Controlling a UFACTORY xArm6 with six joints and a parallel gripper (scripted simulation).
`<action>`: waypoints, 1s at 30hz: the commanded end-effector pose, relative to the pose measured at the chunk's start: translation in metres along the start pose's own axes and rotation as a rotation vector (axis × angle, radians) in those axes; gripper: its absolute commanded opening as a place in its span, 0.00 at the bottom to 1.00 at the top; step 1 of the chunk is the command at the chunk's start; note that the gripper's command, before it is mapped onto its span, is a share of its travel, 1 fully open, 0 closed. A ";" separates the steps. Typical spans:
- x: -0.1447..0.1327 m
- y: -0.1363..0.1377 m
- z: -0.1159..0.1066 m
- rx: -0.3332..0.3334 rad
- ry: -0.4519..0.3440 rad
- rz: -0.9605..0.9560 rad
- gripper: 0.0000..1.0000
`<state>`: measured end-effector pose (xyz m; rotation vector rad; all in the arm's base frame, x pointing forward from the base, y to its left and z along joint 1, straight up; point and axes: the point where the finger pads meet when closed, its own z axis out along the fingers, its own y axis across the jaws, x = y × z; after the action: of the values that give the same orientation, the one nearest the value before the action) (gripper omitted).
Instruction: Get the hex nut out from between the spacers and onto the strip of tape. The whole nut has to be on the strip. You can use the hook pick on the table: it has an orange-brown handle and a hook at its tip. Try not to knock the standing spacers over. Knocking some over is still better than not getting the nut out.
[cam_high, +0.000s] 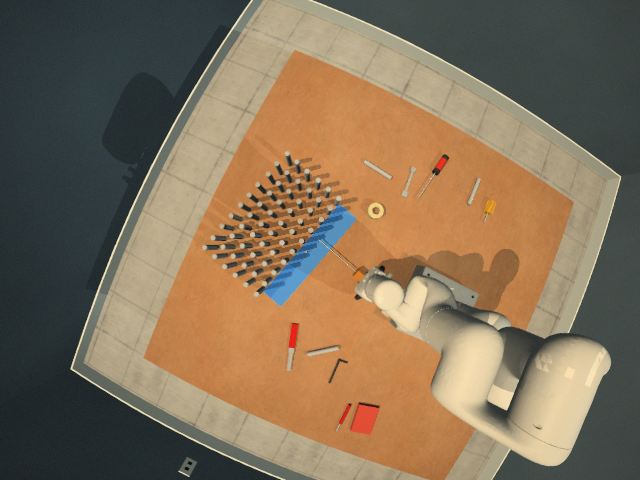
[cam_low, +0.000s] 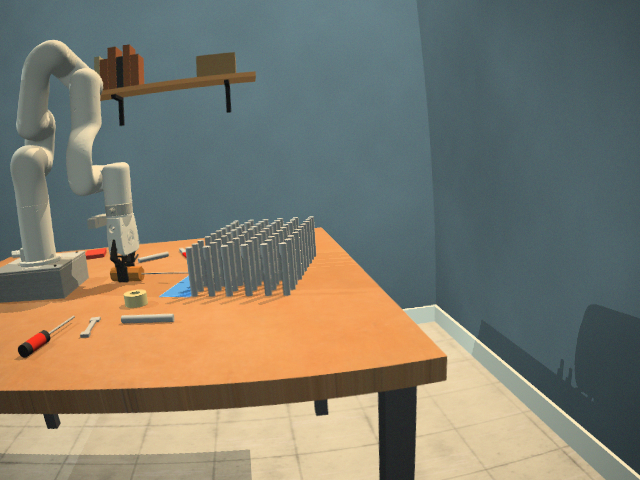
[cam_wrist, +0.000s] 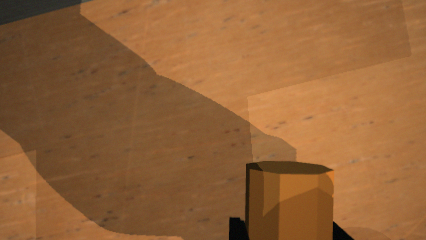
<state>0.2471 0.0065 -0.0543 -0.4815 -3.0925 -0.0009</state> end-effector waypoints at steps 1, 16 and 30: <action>-0.001 0.000 0.000 -0.002 -0.002 0.000 0.00; -0.001 0.000 0.000 -0.002 -0.002 0.000 0.65; -0.001 0.000 0.000 -0.002 -0.002 0.000 0.65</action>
<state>0.2471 0.0065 -0.0542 -0.4815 -3.0925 -0.0013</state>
